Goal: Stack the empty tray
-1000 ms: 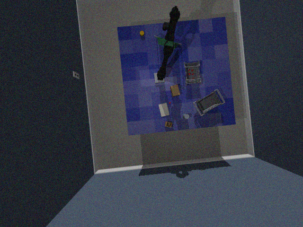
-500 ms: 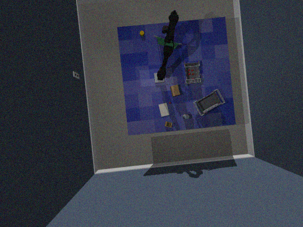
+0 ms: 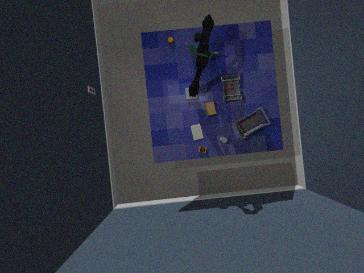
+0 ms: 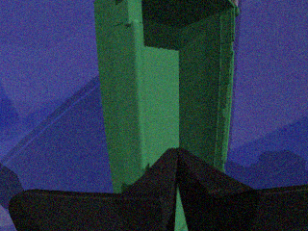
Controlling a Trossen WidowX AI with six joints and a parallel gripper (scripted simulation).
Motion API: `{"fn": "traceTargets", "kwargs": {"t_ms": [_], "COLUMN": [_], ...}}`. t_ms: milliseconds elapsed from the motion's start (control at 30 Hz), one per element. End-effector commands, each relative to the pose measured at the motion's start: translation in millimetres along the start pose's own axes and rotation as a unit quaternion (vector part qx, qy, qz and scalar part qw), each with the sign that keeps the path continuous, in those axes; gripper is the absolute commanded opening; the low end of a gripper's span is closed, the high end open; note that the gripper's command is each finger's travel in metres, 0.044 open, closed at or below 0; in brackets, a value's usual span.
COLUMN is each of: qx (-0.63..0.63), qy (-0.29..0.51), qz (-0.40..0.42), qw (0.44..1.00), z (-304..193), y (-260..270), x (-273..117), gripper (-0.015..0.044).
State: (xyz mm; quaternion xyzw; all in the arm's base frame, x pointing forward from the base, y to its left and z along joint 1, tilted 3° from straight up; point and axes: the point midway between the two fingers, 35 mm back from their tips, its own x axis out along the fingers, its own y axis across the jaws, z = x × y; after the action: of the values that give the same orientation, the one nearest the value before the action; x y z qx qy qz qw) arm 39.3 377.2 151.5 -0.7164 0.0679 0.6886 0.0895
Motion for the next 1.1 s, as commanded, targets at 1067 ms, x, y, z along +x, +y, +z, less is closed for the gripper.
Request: {"fn": "traceTargets", "kwargs": {"t_ms": [1067], "qx": [-0.001], "qy": [0.002], "qz": [0.001], "qw": [1.0], "z": [1.4], "y": [37.8], "x": [-35.5], "gripper": [0.0]}}
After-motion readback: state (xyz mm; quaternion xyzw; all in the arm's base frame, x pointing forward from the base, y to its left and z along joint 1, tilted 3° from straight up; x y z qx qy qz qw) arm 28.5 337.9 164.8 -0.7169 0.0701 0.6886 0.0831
